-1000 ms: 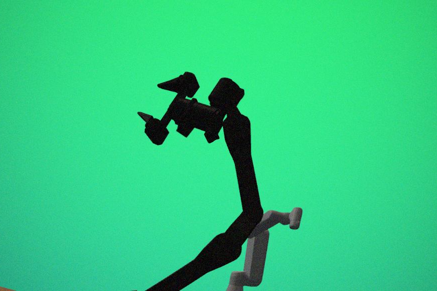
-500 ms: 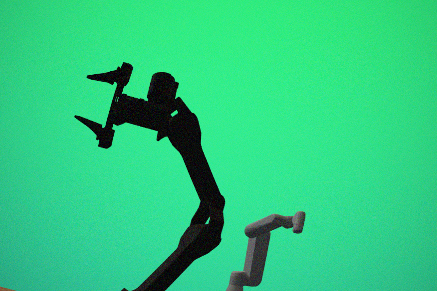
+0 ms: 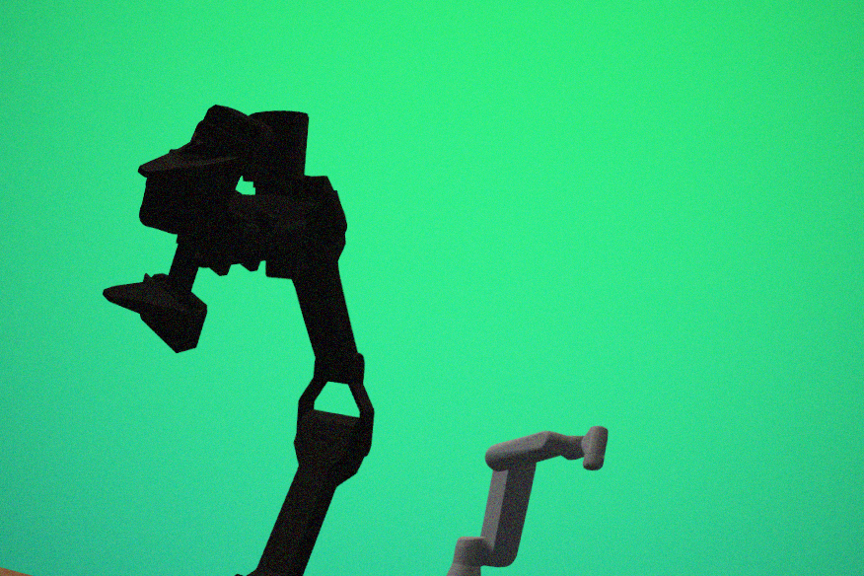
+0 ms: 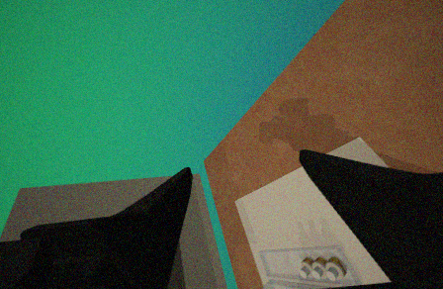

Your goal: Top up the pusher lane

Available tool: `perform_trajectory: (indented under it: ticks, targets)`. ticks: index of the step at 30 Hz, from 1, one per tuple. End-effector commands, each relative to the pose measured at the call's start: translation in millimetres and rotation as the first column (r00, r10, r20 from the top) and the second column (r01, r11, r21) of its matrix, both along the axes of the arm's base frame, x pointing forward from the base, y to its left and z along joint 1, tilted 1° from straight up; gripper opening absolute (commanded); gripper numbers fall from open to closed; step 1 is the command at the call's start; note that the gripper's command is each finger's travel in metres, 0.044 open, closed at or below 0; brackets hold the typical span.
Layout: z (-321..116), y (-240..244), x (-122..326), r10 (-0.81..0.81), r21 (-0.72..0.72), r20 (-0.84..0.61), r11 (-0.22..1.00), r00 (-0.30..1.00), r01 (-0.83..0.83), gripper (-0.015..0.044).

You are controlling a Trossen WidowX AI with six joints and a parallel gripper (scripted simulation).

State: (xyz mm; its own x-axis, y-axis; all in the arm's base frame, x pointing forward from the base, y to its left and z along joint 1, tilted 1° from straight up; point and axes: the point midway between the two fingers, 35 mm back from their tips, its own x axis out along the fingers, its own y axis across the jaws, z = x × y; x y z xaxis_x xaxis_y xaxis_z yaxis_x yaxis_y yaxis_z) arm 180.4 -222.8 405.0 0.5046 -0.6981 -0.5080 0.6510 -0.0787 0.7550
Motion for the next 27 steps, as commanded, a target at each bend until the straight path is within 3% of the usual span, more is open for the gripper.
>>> perform_trajectory:
  ticks: [1,7,16,22,27]
  targets:
    - [-32.8,26.7,40.6,0.197,0.048,-0.098,0.98,0.975,-0.193,0.044]
    - [-78.9,86.9,96.6,0.507,0.145,-0.233,0.862,0.83,-0.486,0.044]
    - [-150.5,210.8,134.6,0.835,0.319,-0.395,0.515,0.382,-0.796,0.044]
    - [-199.3,300.1,119.3,0.879,0.453,-0.477,0.228,-0.018,-0.862,0.044]
    - [-236.9,364.6,82.4,0.785,0.564,-0.512,0.002,-0.348,-0.825,0.044]
